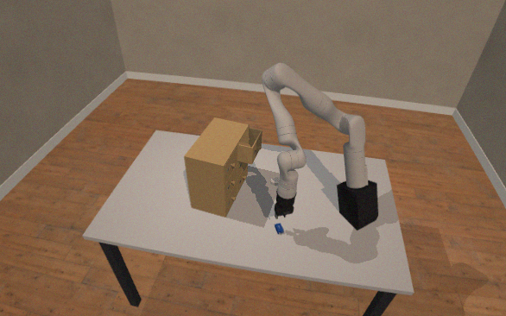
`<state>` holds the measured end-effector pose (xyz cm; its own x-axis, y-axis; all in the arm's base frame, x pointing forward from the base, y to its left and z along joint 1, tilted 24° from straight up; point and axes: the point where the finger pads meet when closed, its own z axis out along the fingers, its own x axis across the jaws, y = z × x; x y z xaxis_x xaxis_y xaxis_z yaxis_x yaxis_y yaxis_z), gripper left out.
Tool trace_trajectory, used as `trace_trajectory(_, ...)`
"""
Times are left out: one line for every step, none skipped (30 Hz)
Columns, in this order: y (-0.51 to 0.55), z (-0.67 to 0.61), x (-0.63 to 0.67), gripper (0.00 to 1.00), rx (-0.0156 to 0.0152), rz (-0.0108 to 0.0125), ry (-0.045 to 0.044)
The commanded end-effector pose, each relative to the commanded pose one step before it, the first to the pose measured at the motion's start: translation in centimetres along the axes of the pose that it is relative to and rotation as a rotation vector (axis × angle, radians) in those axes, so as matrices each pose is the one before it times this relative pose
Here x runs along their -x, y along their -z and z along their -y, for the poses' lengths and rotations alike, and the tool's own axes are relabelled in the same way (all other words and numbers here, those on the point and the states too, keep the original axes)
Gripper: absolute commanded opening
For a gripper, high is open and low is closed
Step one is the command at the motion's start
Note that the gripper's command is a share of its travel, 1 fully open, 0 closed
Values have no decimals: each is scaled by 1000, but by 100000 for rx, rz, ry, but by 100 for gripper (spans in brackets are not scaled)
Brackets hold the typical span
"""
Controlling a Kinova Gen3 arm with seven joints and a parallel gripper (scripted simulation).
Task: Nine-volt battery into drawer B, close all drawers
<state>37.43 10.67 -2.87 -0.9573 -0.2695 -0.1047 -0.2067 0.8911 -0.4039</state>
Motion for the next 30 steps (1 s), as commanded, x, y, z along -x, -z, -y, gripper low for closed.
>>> trace_trajectory(-594,-448,-125,67,-102,-632,-194)
trace_trajectory(-86,-47,32,67,-8,8,-255)
trace_trajectory(-66,-36,25,67,-6,7,-196)
trace_trajectory(-49,-27,18,67,-5,5,-144)
trace_trajectory(-33,-18,12,67,-3,3,-99)
trace_trajectory(-21,-11,8,67,-2,2,-61)
trace_trajectory(-11,-6,4,67,-1,1,-32)
trace_trajectory(-4,-2,1,67,0,0,-12)
trace_trajectory(-1,0,0,67,0,0,-2)
trace_trajectory(0,0,0,67,0,0,0)
trace_trajectory(0,0,0,67,0,0,0)
trace_trajectory(0,0,0,67,0,0,0)
trace_trajectory(0,0,0,67,0,0,0)
trace_trajectory(0,0,0,67,0,0,0)
trace_trajectory(0,0,0,67,0,0,0)
trace_trajectory(0,0,0,67,0,0,0)
trace_trajectory(0,0,0,67,0,0,0)
trace_trajectory(0,0,0,67,0,0,0)
trace_trajectory(0,0,0,67,0,0,0)
trace_trajectory(0,0,0,67,0,0,0)
trace_trajectory(0,0,0,81,0,0,0)
trace_trajectory(0,0,0,81,0,0,0)
trace_trajectory(0,0,0,81,0,0,0)
trace_trajectory(0,0,0,81,0,0,0)
trace_trajectory(0,0,0,81,0,0,0)
trace_trajectory(0,0,0,81,0,0,0)
trace_trajectory(0,0,0,81,0,0,0)
trace_trajectory(0,0,0,81,0,0,0)
trace_trajectory(0,0,0,81,0,0,0)
trace_trajectory(0,0,0,81,0,0,0)
